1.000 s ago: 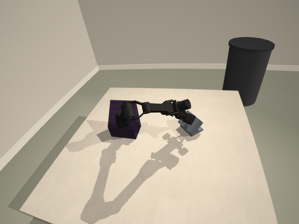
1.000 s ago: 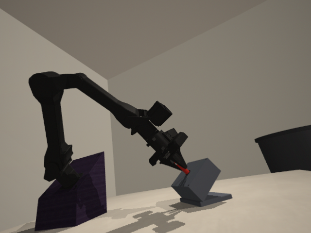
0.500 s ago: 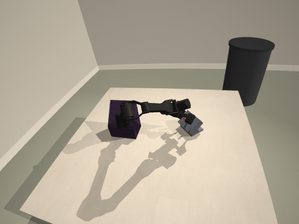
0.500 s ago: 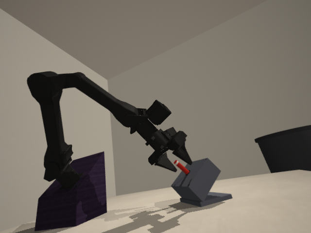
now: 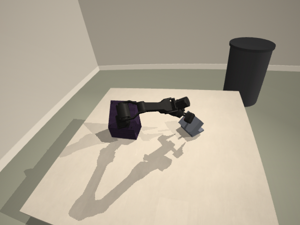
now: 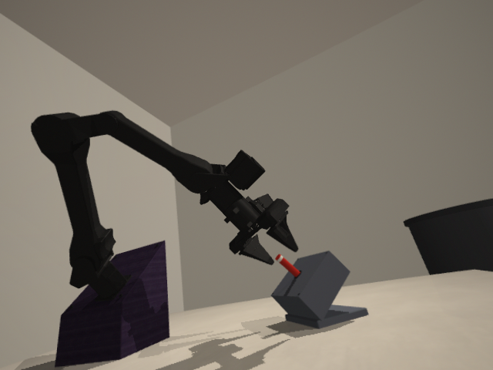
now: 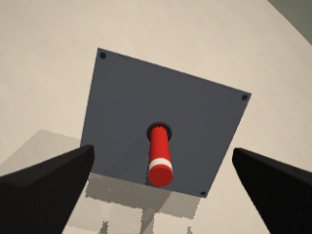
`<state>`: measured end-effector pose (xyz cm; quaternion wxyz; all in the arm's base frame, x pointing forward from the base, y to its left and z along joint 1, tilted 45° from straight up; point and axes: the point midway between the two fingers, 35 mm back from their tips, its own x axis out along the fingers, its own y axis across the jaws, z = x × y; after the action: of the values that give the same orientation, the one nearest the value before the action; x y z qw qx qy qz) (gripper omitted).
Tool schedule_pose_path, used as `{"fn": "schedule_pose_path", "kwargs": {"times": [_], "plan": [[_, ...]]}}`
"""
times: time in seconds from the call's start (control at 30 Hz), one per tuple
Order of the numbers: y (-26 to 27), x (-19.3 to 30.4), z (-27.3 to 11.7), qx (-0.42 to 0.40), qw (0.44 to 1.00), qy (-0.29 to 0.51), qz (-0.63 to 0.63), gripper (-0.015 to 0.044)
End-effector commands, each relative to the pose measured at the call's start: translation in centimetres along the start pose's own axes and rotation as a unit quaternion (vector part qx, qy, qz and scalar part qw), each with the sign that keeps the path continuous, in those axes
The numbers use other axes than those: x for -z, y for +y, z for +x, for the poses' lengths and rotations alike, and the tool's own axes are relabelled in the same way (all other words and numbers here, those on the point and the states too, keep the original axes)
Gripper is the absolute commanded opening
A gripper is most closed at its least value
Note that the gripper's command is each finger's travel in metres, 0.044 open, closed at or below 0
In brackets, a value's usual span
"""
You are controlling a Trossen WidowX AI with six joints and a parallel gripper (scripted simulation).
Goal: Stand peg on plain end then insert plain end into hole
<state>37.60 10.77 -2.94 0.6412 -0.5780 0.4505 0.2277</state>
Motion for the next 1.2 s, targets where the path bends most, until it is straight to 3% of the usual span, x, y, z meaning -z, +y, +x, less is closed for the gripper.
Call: {"fn": "schedule_pose_path", "kwargs": {"times": [0.0,1.17], "plan": [[0.0,0.0,-0.7,0.001,1.0,0.001,0.001,0.044],[-0.1,-0.3,-6.2,0.0,1.0,-0.002,-0.001,0.044]]}}
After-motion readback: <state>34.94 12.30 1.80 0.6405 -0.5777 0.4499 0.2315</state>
